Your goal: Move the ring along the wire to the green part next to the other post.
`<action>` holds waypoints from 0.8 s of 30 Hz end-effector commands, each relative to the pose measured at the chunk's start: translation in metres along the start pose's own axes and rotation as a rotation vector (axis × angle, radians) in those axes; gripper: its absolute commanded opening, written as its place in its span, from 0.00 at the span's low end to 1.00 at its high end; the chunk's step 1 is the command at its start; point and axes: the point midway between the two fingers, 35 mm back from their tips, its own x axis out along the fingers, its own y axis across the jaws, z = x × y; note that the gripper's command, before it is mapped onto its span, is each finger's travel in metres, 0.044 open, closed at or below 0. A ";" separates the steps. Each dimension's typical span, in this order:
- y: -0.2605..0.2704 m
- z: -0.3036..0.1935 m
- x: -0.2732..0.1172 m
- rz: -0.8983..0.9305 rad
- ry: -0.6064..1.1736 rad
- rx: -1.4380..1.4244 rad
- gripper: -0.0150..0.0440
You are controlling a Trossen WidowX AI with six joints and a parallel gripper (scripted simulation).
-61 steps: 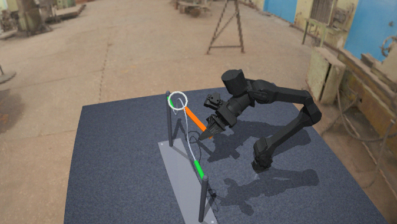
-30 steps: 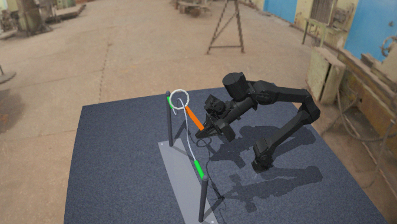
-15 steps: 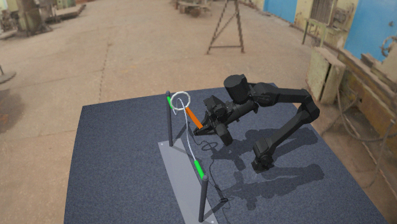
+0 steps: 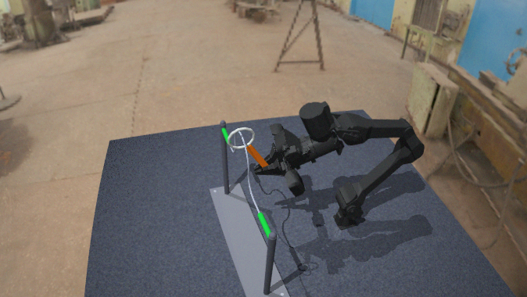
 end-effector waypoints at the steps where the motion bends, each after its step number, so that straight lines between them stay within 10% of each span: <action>1: -0.005 0.000 -0.001 -0.043 -0.016 -0.072 0.00; 24: -0.027 0.006 -0.001 -0.249 -0.065 -0.436 0.00</action>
